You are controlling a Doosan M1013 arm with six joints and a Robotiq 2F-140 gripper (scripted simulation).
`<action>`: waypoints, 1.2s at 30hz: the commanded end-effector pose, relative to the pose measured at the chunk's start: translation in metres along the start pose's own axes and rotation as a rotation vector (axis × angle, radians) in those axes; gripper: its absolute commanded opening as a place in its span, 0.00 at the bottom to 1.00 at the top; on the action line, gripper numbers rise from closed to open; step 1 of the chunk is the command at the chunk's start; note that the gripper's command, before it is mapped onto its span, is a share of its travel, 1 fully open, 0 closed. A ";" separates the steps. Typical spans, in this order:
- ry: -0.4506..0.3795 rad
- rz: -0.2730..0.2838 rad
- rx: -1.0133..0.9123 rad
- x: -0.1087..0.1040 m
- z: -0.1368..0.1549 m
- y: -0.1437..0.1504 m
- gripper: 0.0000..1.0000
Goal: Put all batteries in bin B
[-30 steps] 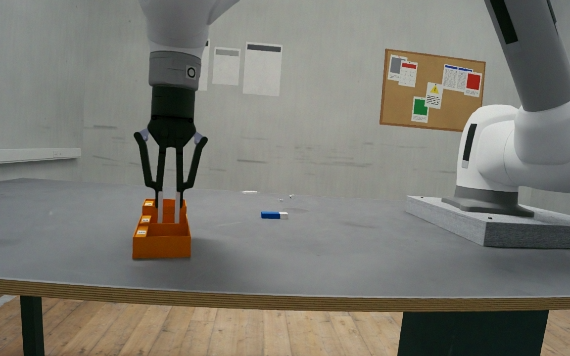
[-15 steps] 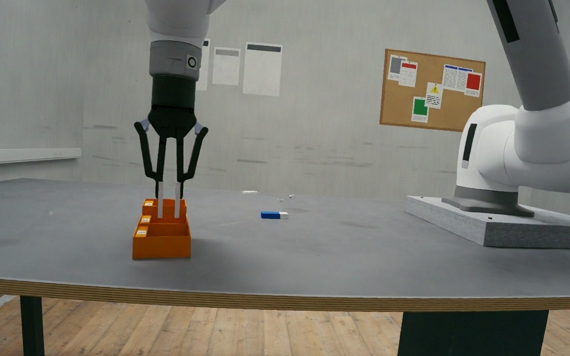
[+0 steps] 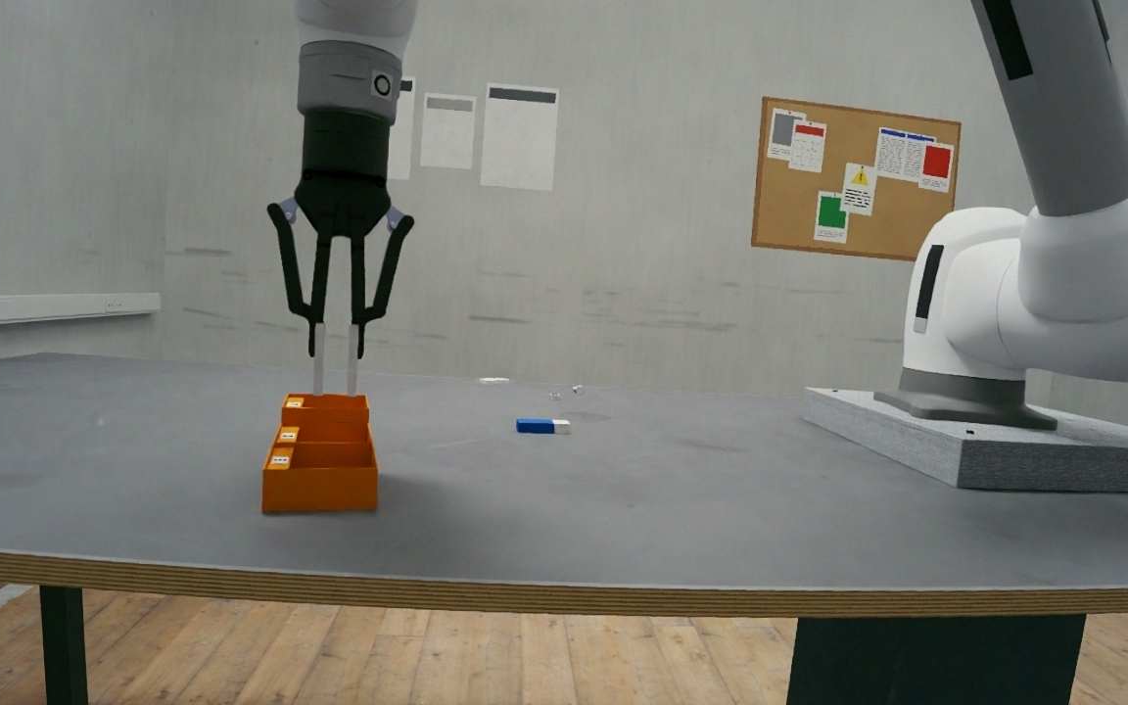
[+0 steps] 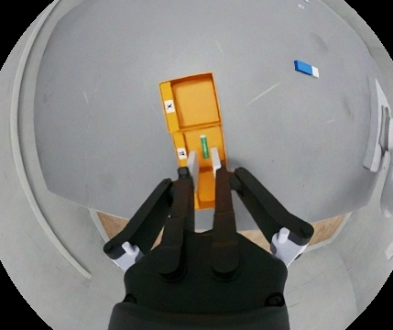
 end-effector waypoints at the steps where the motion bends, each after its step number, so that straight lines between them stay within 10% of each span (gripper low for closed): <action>1: 0.000 -0.002 0.000 -0.001 0.000 0.000 0.23; 2: 0.000 -0.002 0.000 -0.001 0.000 0.000 0.23; 3: 0.000 -0.002 0.000 -0.005 0.000 0.000 1.00; 36: 0.000 -0.002 0.000 -0.120 0.000 0.000 1.00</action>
Point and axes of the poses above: the point where the finger pads meet when closed, its own x axis out along the fingers, its own y axis across the jaws, z = x × y, the point moved 3 cm from there along -x, back along the fingers, and after that the axes turned 14 degrees about -x, right-handed, at the moved point
